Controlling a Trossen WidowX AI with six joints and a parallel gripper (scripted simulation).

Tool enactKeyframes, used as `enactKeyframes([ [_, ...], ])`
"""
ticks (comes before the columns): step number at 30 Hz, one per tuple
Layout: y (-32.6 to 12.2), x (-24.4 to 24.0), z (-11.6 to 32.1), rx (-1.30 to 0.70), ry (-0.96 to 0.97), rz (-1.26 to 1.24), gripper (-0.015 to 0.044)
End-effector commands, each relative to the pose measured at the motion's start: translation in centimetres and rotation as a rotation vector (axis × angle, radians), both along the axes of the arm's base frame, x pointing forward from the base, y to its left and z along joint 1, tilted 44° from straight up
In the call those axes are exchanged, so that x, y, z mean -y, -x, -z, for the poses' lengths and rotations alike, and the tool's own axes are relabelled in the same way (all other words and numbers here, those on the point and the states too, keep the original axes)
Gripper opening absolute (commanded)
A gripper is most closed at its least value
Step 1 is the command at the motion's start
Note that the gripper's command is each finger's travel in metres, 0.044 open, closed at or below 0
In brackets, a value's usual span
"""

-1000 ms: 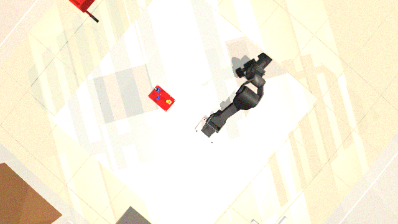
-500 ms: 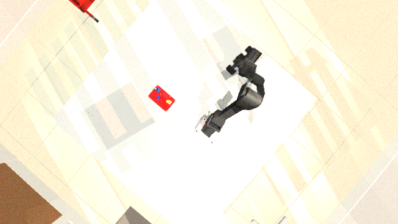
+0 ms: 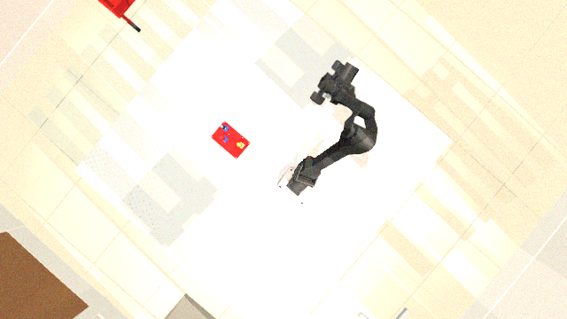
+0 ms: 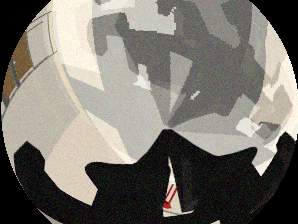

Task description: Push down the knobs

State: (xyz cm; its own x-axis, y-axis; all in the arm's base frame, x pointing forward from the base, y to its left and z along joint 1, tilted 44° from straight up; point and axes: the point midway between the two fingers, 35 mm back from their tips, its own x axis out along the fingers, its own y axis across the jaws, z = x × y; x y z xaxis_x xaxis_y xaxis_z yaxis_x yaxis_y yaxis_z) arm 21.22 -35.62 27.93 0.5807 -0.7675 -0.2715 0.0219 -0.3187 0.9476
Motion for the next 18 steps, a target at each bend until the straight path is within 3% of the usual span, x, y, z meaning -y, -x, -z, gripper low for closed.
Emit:
enactKeyframes([
  [1,-1.9,-0.9,1.2,-0.057,-0.018,-0.050,0.0000],
  [18,-8.4,-6.3,5.7,-0.303,-0.056,-0.268,0.0000],
])
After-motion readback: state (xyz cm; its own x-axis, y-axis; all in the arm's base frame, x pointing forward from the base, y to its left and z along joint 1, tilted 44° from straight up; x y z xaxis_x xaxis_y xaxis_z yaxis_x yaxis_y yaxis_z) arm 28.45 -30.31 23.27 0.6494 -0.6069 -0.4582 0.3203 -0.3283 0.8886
